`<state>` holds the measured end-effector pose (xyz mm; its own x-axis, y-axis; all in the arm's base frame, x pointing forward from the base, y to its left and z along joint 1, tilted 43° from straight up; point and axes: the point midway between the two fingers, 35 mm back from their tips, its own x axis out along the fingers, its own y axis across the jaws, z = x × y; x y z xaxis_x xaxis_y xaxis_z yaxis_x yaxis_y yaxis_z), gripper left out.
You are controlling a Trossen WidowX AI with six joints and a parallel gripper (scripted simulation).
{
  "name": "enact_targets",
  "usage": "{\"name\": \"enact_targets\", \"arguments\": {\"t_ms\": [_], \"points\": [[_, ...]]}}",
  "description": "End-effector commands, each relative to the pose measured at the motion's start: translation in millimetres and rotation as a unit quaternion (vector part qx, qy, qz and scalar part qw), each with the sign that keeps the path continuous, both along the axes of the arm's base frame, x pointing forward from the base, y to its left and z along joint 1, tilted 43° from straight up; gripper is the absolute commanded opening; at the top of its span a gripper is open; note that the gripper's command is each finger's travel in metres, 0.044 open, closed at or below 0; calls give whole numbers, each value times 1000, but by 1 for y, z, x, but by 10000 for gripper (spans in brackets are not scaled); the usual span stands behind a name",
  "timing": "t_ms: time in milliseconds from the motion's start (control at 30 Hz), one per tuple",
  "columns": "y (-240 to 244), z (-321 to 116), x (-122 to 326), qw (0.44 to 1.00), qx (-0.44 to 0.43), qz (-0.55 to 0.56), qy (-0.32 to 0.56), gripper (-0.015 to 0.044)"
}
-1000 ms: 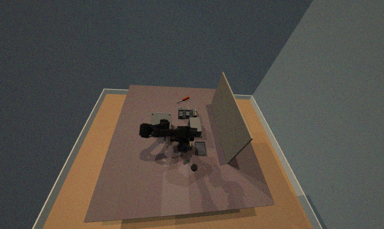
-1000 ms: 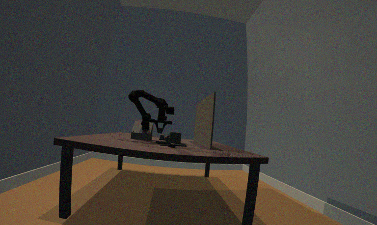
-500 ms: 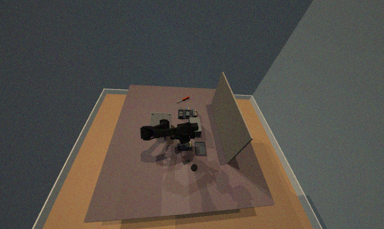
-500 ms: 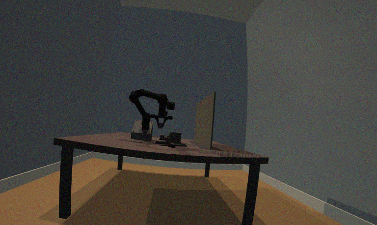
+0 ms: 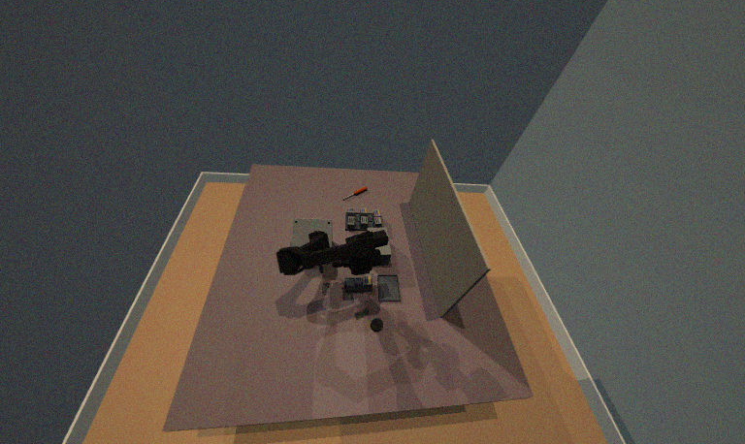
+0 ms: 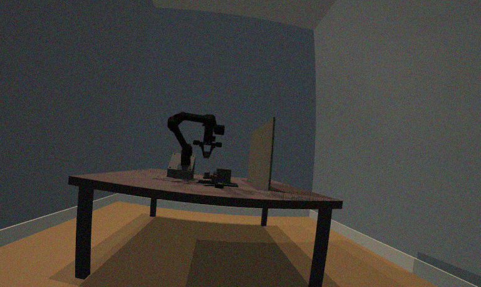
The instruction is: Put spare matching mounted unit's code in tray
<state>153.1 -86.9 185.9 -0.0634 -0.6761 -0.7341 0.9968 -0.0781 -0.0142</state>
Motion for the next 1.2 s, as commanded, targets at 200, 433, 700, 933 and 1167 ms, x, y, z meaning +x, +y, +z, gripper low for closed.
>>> {"name": "enact_targets", "arguments": {"t_ms": [200, 433, 700, 933, 1167], "points": [[-3, 13, 45, 1000, 0, -5, -5, 0], [-7, 17, 77, 1000, -1, -8, -7, 0], [-14, 18, 114, 1000, -3, -12, -9, 0], [-23, 14, 146, 1000, -4, -15, -11, 0], [-29, 10, 166, 1000, -5, -17, -12, 0]]}}
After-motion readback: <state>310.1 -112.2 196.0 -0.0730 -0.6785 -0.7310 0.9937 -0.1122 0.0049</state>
